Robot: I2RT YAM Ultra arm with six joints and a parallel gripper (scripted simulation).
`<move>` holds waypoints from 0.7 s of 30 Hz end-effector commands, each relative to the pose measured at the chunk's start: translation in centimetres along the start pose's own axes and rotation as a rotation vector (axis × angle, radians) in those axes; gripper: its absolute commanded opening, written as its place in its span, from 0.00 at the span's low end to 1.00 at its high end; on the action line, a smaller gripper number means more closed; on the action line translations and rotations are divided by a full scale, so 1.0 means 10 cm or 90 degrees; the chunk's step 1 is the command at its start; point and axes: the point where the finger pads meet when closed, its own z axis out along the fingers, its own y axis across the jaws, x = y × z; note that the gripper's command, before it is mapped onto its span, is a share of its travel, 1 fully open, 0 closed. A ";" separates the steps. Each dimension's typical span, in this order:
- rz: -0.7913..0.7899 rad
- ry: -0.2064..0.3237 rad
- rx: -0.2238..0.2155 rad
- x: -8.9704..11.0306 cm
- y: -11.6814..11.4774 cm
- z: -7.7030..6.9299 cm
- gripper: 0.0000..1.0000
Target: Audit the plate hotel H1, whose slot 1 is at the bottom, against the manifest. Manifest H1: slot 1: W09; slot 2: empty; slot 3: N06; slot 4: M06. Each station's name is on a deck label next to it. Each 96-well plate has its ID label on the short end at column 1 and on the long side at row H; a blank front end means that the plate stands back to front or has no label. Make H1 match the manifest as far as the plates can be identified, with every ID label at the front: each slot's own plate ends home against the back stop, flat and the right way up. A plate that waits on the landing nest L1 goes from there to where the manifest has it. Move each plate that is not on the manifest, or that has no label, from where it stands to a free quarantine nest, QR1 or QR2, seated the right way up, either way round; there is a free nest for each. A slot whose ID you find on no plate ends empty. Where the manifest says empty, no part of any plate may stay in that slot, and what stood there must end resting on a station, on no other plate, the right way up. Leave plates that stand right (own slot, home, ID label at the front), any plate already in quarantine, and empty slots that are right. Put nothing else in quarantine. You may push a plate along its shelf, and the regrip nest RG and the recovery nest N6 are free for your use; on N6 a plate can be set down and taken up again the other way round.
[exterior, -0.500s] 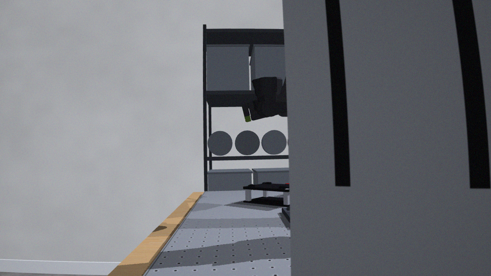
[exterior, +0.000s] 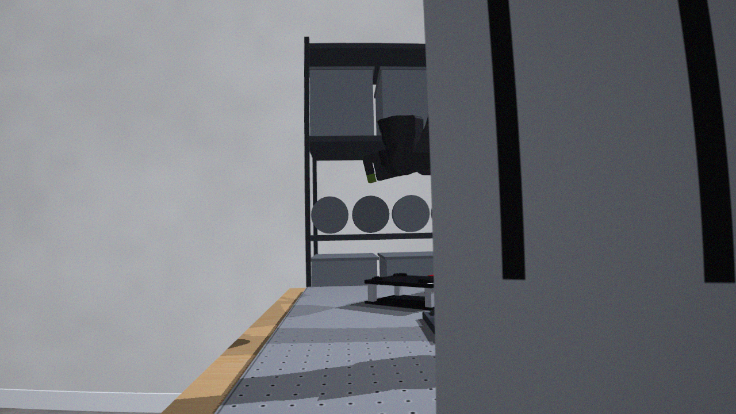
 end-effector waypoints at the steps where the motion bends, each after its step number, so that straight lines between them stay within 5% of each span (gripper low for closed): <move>1: 0.007 -0.007 0.002 -0.06 -0.01 0.01 1.00; 2: 0.007 -0.007 0.002 -0.06 -0.01 0.01 1.00; 3: 0.005 0.010 -0.022 -0.04 0.03 -0.06 0.00; 5: 0.005 0.026 -0.045 -0.04 0.10 -0.09 0.00; 7: 0.024 0.008 -0.040 -0.19 0.19 -0.05 0.00; 10: 0.001 0.055 -0.082 -0.04 0.25 -0.15 0.00; 12: 0.017 0.040 -0.079 -0.16 0.33 -0.13 0.00; 13: 0.000 0.055 -0.082 0.03 0.40 -0.15 0.00; 15: -0.007 0.056 -0.075 0.04 0.43 -0.18 0.00; 17: 0.011 0.061 -0.104 -0.12 0.46 -0.20 0.00; 21: 0.009 0.072 -0.117 -0.10 0.51 -0.24 0.00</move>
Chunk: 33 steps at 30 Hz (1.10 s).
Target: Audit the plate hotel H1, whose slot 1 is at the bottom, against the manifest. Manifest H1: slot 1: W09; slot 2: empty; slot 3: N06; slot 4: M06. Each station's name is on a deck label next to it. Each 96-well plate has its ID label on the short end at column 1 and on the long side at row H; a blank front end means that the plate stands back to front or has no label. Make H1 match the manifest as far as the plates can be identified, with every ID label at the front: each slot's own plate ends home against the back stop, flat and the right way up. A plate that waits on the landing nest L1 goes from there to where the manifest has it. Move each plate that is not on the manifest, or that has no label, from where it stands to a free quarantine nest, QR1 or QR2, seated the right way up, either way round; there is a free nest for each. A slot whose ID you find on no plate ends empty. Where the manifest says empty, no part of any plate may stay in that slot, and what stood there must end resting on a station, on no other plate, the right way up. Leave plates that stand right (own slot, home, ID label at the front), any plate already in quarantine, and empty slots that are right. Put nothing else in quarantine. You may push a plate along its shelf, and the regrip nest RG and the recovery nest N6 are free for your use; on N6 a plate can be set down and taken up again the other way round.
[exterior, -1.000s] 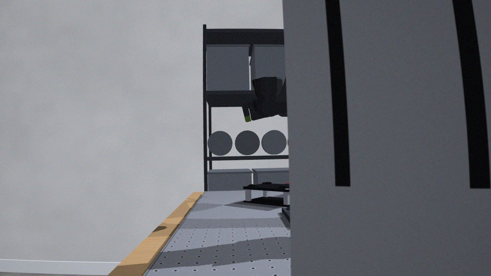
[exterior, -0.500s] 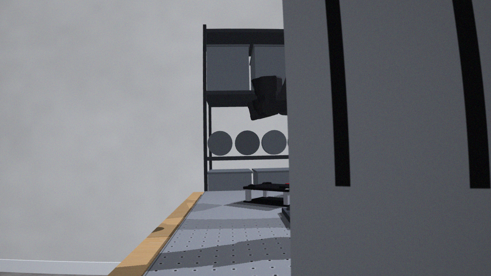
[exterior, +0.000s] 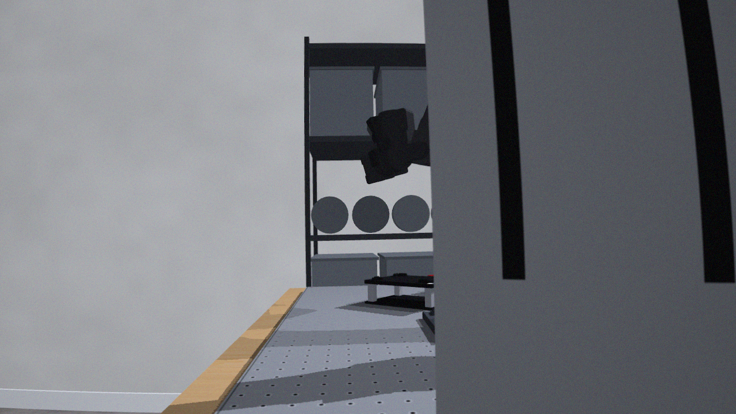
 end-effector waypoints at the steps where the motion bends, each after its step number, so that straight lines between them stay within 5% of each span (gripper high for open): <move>1: 0.012 0.012 -0.032 -0.16 0.11 -0.02 0.00; 3: 0.007 0.033 -0.057 -0.14 0.17 -0.04 0.00; 9: -0.016 0.051 -0.053 0.10 0.36 -0.13 0.00; 11: 0.001 0.055 -0.082 -0.06 0.39 -0.17 0.00; 16: -0.007 0.075 -0.101 -0.03 0.43 -0.19 0.00; 18: -0.012 0.097 -0.131 -0.02 0.51 -0.26 0.00; 24: -0.031 0.114 -0.128 0.22 0.70 -0.37 0.00; 27: -0.022 0.129 -0.170 0.07 0.74 -0.44 0.00; 33: -0.031 0.150 -0.191 0.11 0.81 -0.51 0.00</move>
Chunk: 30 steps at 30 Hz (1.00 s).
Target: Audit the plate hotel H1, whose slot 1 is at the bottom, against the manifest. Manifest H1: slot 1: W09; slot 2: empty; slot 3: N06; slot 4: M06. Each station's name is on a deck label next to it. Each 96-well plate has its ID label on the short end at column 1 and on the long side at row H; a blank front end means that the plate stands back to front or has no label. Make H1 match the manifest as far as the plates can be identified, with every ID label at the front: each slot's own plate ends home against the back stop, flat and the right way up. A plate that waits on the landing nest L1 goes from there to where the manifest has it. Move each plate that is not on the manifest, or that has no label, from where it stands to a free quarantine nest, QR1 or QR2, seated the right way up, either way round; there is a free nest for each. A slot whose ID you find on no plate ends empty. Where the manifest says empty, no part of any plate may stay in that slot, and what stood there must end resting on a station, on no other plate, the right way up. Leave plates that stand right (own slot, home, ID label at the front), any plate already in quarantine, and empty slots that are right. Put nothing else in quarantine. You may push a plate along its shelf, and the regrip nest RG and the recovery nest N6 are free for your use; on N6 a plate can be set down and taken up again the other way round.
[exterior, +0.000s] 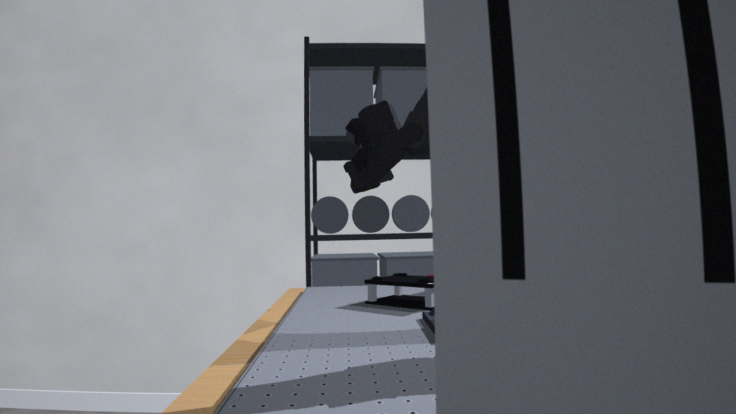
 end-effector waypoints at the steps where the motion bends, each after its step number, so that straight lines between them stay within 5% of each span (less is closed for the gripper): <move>1: 0.008 0.013 -0.031 -0.17 0.05 -0.04 0.00; 5: -0.006 0.032 -0.029 0.04 0.22 -0.07 0.00; 9: -0.003 0.046 -0.071 -0.08 0.29 -0.18 0.00; 12: -0.007 0.051 -0.064 0.00 0.36 -0.22 0.00; 14: -0.012 0.068 -0.096 -0.02 0.42 -0.27 0.00; 20: -0.016 0.078 -0.100 0.04 0.50 -0.34 0.00; 21: -0.028 0.092 -0.101 0.17 0.56 -0.33 0.00; 24: -0.030 0.110 -0.142 0.08 0.61 -0.43 0.00; 27: -0.030 0.110 -0.135 0.12 0.65 -0.49 0.00; 30: -0.045 0.141 -0.177 0.16 0.73 -0.56 0.00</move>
